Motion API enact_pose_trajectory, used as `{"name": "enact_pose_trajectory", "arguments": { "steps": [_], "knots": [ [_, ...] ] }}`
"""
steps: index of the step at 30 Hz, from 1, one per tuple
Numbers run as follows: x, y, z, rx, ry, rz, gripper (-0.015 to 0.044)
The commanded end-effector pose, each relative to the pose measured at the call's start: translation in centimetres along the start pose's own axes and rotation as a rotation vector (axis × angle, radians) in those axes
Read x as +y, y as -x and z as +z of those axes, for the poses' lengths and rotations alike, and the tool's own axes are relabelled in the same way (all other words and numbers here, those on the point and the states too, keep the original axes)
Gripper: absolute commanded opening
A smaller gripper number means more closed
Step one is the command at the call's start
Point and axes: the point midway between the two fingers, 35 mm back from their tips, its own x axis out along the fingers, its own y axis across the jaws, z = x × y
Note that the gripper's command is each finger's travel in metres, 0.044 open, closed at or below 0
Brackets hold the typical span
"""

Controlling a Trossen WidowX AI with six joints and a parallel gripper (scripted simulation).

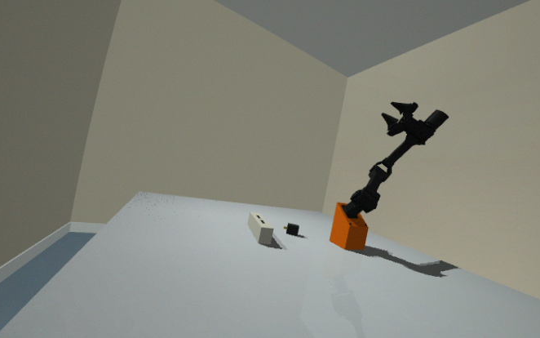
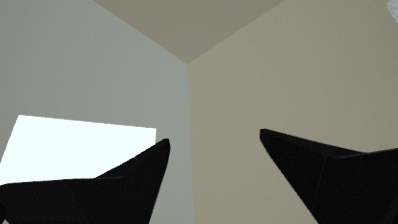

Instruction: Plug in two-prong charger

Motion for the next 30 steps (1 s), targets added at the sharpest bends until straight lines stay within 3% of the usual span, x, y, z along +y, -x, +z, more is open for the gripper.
{"name": "enact_pose_trajectory", "arguments": {
  "steps": [1,30],
  "knots": [
    [0.0,0.0,-0.1,0.001,0.002,-0.001,0.0426],
    [-6.9,1.9,-12.8,0.088,0.618,-0.109,0.044]
  ]
}}
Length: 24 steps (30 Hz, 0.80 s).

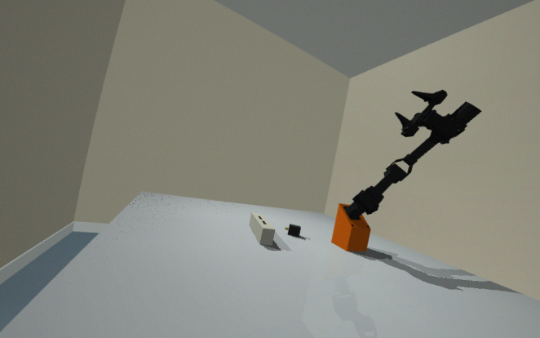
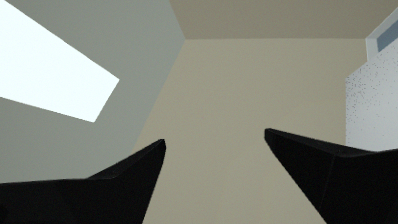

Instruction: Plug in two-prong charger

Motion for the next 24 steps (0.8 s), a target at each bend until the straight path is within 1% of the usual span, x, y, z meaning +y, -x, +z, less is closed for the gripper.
{"name": "enact_pose_trajectory", "arguments": {
  "steps": [1,10,15,24],
  "knots": [
    [-0.4,-0.3,-2.7,0.008,0.113,-0.026,0.044],
    [-1.9,-1.4,-8.0,0.029,0.346,-0.093,0.044],
    [-3.5,-2.2,-10.3,0.016,0.395,-0.144,0.044],
    [-6.0,-4.0,-14.0,0.036,0.599,-0.228,0.044]
  ]
}}
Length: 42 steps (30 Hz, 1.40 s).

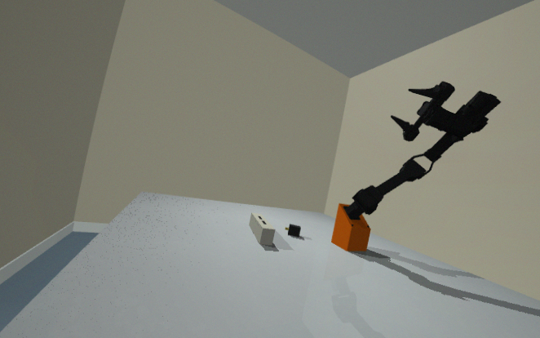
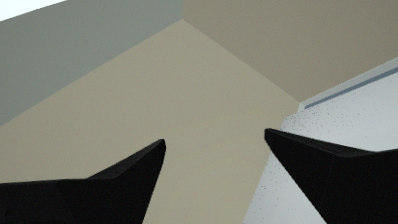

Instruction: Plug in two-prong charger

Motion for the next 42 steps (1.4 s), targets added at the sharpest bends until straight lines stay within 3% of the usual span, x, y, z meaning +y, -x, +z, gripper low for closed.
{"name": "enact_pose_trajectory", "arguments": {
  "steps": [1,22,42],
  "knots": [
    [-0.2,-1.2,-2.1,0.01,0.098,-0.043,0.044],
    [-2.7,-7.8,-10.1,0.1,0.529,-0.251,0.044],
    [-9.4,-14.5,-15.4,0.291,0.876,-0.497,0.044]
  ]
}}
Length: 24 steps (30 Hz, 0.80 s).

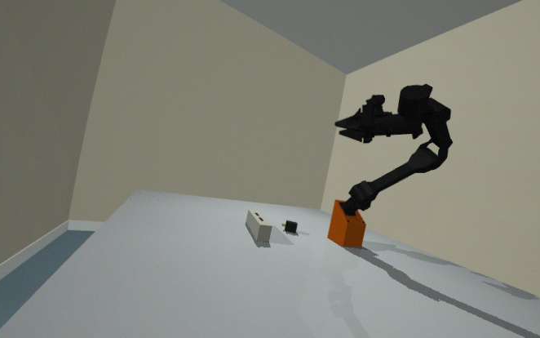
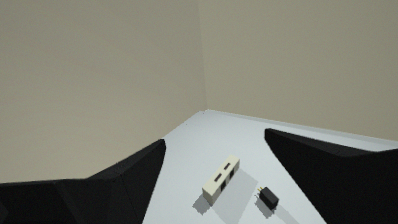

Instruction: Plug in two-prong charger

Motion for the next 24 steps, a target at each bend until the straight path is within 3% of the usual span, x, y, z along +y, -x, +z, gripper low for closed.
{"name": "enact_pose_trajectory", "arguments": {
  "steps": [1,24],
  "knots": [
    [0.0,-2.3,-1.4,0.064,0.061,-0.046,0.044],
    [-2.1,-12.4,-7.9,0.421,0.344,-0.185,0.044]
  ]
}}
